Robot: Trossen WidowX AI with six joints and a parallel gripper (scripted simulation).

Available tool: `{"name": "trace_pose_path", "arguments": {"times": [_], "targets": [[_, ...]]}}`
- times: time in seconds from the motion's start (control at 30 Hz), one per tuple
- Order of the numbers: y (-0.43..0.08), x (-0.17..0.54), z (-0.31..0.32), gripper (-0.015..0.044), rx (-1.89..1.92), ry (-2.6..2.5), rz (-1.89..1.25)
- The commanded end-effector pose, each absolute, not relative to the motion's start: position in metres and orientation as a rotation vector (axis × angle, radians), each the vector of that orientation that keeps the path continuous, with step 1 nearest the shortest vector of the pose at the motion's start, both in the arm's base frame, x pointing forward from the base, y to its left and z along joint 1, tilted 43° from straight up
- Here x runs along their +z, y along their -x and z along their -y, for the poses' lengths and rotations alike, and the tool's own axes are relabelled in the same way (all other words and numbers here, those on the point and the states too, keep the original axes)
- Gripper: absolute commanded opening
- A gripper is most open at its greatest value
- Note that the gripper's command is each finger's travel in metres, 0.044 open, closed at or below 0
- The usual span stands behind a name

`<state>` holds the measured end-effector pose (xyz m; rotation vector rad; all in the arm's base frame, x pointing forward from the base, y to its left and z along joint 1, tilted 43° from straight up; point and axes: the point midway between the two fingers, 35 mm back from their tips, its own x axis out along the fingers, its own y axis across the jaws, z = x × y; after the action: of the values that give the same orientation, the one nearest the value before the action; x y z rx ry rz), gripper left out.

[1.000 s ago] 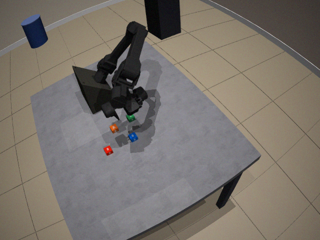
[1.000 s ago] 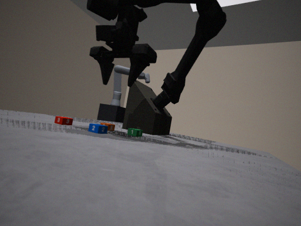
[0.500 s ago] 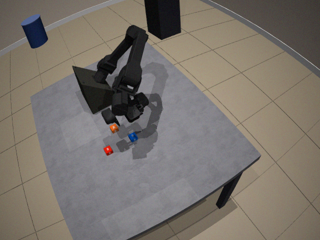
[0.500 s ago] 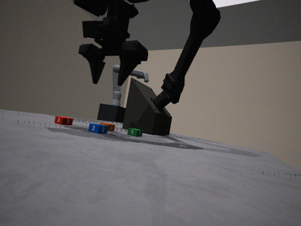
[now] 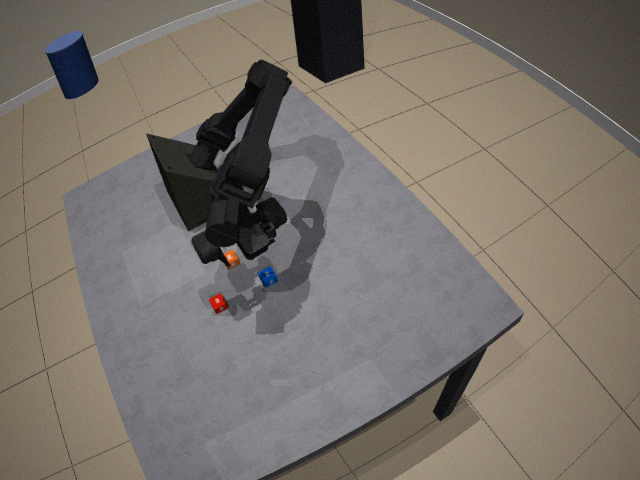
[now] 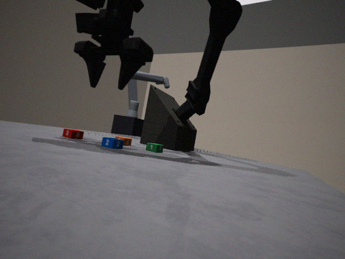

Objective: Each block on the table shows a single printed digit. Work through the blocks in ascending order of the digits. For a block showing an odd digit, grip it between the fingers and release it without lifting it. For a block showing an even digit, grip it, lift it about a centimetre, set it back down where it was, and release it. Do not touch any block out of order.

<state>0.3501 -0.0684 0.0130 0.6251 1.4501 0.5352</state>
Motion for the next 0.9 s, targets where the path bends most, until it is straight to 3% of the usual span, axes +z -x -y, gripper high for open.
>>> {"name": "trace_pose_path", "arguments": {"times": [0.0,0.13,0.87], "targets": [[-0.349,-0.027,0.115,0.0400,0.519,-0.631,-1.457],[-0.345,-0.054,0.141,0.0400,0.522,-0.631,-1.456],[-0.345,-0.054,0.141,0.0400,0.522,-0.631,-1.456]]}}
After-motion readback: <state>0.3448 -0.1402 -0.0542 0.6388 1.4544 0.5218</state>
